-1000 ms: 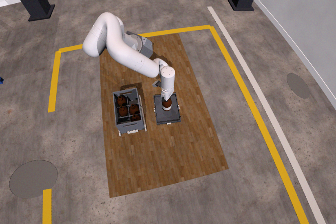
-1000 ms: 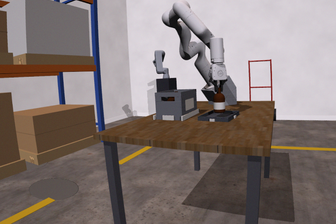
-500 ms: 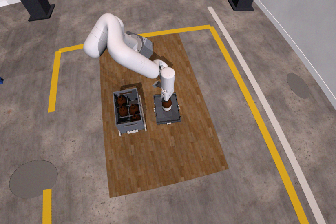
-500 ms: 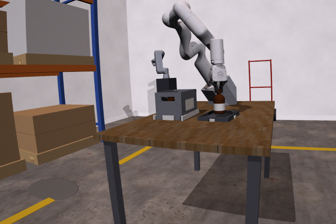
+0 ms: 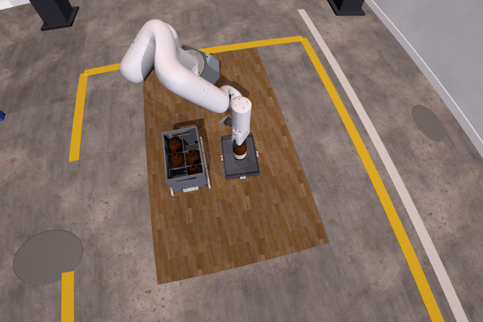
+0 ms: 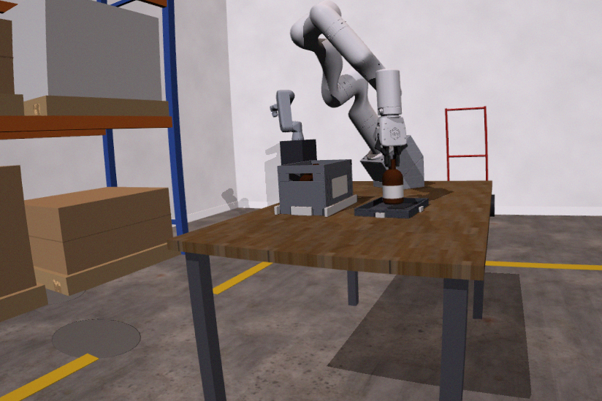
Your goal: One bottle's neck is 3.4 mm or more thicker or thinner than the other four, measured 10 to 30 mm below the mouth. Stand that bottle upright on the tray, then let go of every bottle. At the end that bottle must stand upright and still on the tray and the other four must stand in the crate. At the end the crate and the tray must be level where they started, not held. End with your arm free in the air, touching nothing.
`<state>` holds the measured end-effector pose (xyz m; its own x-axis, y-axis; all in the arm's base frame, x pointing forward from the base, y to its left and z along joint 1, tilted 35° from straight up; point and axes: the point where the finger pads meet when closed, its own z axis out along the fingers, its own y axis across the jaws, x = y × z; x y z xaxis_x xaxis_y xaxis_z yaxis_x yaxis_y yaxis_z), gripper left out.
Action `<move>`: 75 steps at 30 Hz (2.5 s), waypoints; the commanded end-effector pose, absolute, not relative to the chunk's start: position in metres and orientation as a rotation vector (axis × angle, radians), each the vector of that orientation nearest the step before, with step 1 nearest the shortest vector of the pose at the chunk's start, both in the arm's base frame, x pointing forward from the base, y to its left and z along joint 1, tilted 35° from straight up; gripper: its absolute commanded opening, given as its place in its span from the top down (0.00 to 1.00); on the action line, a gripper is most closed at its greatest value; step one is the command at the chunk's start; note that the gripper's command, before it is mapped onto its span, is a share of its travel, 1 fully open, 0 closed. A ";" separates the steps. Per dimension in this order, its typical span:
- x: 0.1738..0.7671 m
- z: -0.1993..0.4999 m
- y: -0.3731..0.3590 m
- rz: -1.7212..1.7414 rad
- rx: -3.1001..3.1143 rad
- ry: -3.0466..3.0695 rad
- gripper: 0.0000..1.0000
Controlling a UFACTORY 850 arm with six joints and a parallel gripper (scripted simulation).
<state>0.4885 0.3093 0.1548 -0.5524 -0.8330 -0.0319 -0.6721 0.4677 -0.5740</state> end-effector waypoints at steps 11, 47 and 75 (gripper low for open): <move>0.489 0.155 0.310 -0.738 -1.279 2.411 1.00; 0.495 0.145 0.306 -0.738 -1.279 2.411 1.00; 0.498 0.140 0.304 -0.738 -1.279 2.411 1.00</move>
<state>0.4979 0.3037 0.1394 -0.5524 -0.8330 -0.0319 -0.6721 0.4677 -0.5740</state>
